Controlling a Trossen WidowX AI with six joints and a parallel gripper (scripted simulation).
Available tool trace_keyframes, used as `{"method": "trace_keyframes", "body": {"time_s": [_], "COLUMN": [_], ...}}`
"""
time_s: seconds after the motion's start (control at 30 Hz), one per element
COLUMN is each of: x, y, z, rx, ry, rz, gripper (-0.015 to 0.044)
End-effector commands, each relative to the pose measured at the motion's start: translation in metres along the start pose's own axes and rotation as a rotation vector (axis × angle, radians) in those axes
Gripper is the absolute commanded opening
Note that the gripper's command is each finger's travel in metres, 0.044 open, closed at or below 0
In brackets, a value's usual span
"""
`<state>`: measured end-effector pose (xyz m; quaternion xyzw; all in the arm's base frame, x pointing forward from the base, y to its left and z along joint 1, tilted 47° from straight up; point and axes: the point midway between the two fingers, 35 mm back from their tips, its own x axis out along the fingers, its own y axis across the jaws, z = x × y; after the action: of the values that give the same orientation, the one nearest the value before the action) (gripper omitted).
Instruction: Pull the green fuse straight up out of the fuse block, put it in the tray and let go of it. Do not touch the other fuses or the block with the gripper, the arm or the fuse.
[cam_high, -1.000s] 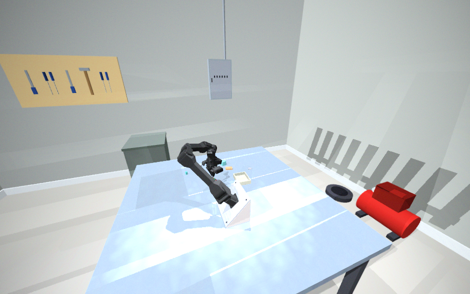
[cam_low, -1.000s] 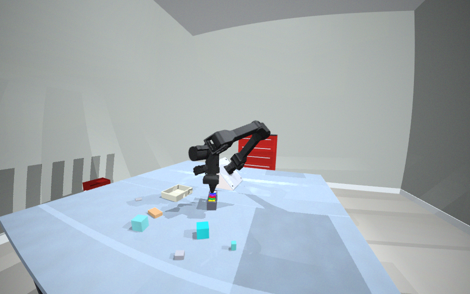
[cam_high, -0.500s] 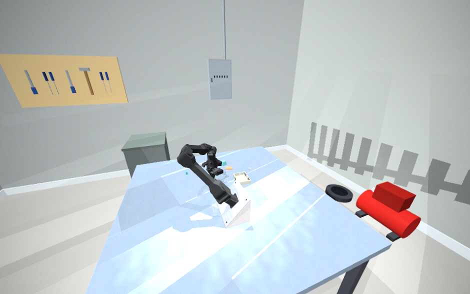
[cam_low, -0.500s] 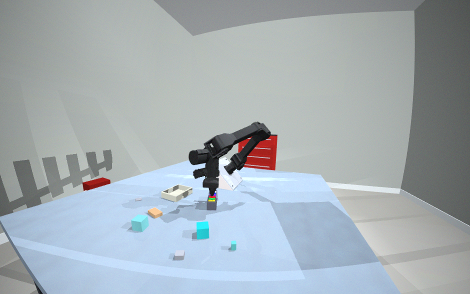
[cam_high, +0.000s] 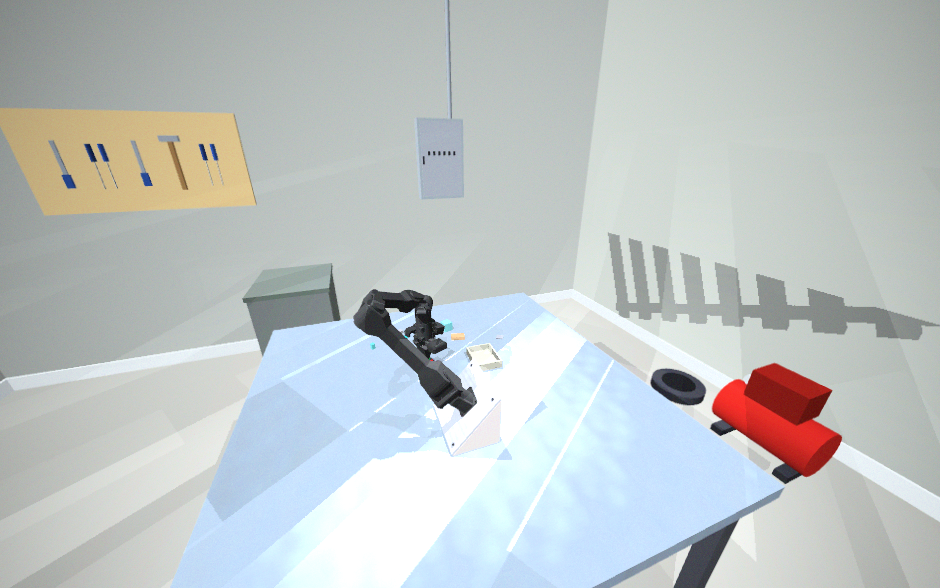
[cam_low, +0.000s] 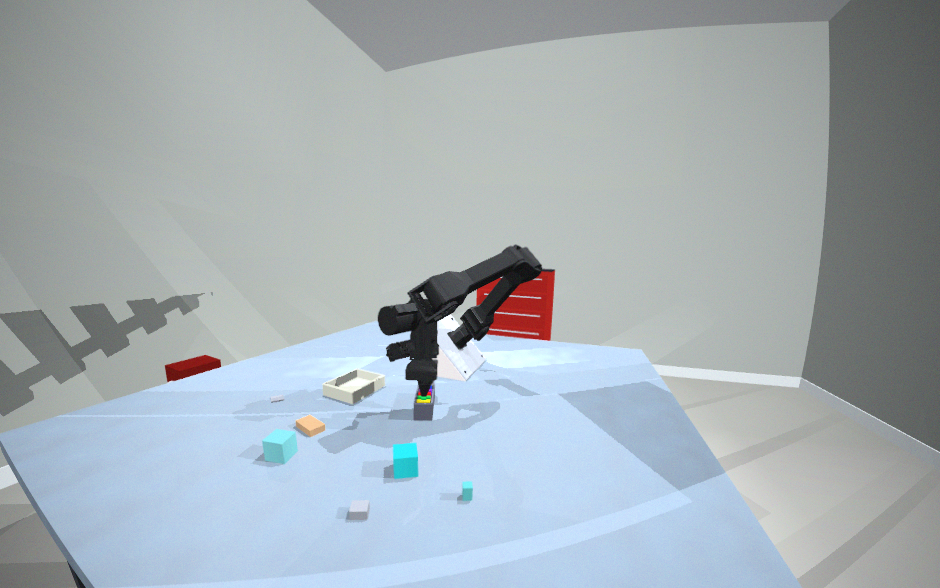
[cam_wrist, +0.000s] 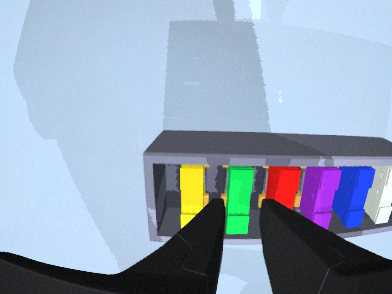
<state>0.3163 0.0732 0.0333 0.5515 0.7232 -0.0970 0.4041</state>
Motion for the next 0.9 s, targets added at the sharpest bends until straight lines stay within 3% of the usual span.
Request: {"method": "trace_keyframes", "body": {"time_s": [0.0, 0.5, 0.87], "x": [0.002, 0.0105, 0.0092], "y": [0.0002, 0.0002, 0.0003], "z": [-0.0002, -0.0003, 0.0], "rx": [0.005, 0.005, 0.0], "ry": [0.004, 0.004, 0.0], "rz": [0.003, 0.003, 0.001], "gripper": [0.0071, 0.0071, 0.0]}}
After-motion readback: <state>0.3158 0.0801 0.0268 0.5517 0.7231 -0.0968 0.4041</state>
